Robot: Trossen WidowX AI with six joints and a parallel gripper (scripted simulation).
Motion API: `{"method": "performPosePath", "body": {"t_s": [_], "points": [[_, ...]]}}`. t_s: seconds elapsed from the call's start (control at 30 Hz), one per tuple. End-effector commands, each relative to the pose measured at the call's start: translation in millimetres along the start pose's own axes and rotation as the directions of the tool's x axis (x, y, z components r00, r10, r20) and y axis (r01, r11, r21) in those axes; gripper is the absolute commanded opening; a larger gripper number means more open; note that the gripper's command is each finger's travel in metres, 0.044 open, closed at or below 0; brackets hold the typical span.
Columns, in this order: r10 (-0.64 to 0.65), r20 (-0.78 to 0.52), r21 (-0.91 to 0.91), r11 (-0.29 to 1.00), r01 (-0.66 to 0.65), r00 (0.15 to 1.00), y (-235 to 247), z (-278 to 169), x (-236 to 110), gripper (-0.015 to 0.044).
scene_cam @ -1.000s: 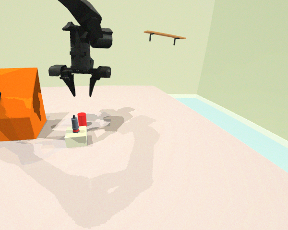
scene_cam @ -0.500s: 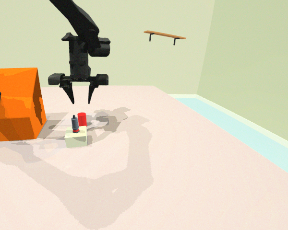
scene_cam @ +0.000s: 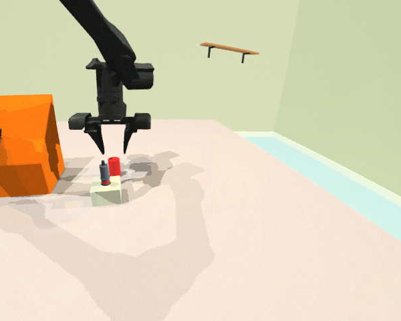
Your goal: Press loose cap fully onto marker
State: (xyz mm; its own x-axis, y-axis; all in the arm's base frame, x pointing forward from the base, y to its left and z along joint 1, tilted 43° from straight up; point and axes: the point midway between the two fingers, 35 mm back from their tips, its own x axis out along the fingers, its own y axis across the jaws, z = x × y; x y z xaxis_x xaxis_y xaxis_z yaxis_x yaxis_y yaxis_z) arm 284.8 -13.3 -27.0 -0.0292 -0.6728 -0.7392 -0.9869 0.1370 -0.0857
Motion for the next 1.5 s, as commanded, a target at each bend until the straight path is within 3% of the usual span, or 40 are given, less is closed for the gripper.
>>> {"method": "performPosePath", "body": {"t_s": [0.0,0.97,1.13,1.4,1.47], "points": [[0.002,-0.007,-0.003,1.0,-0.002,1.0,0.8,-1.3,8.8,0.0248],[0.001,-0.011,-0.004,1.0,-0.001,1.0,2.4,-3.0,50.7,0.0248],[0.001,-0.011,-0.004,1.0,-0.001,1.0,2.4,-3.0,50.8,0.0117],[0.001,-0.011,-0.004,1.0,-0.001,1.0,2.4,-3.0,50.8,0.0064],[0.001,-0.01,-0.004,1.0,-0.001,1.0,2.3,-2.8,49.0,0.0011]]}}
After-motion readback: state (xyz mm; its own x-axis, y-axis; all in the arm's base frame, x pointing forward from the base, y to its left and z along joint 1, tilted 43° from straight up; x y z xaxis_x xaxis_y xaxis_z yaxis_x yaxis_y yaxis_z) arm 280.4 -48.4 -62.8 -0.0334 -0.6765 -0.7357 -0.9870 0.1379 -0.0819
